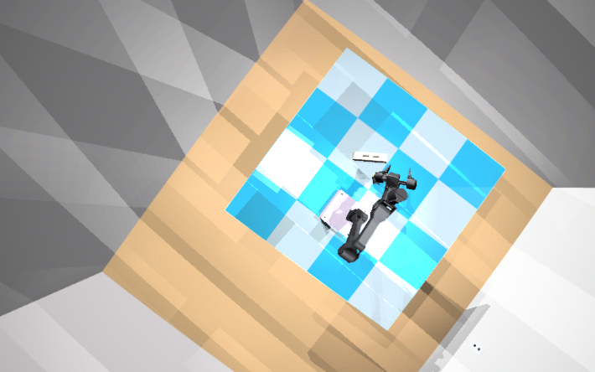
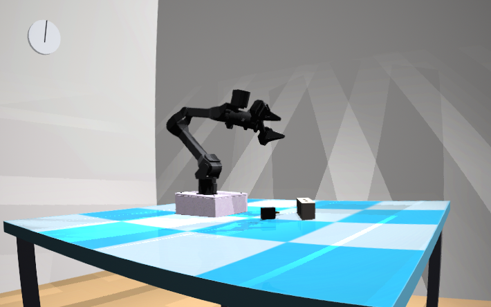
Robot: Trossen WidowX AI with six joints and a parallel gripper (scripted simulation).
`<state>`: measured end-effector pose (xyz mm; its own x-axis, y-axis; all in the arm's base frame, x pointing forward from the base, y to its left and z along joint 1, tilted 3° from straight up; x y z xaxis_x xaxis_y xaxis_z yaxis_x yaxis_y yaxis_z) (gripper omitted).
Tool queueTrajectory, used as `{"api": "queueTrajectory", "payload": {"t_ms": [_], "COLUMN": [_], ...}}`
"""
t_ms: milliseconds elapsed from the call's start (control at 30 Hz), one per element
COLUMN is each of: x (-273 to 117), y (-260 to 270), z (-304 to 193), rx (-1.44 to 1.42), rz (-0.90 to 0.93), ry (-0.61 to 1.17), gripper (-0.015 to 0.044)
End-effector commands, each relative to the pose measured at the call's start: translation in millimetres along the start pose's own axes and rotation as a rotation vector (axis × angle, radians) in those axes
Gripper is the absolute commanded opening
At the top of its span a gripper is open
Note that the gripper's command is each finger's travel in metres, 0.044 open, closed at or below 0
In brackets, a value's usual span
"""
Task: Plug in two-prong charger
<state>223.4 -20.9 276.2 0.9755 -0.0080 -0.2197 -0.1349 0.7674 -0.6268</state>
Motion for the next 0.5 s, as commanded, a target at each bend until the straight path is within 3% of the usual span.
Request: {"api": "queueTrajectory", "payload": {"t_ms": [0, 467], "x": [8, 35], "y": [2, 14], "z": [-4, -24], "rx": [0.001, 0.016], "rz": [0.035, 0.175], "ry": [0.052, 0.239], "gripper": [0.0440, 0.0440]}}
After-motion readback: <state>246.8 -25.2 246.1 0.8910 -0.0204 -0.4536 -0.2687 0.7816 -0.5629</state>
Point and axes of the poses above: the point midway between the two fingers, 35 mm back from their tips, its own x axis out along the fingers, its own y axis across the jaws, z = x × y, the point moved 6 cm from there along -x, back along the fingers, and after that the axes turned 3 degrees about -x, right-handed, at the moved point
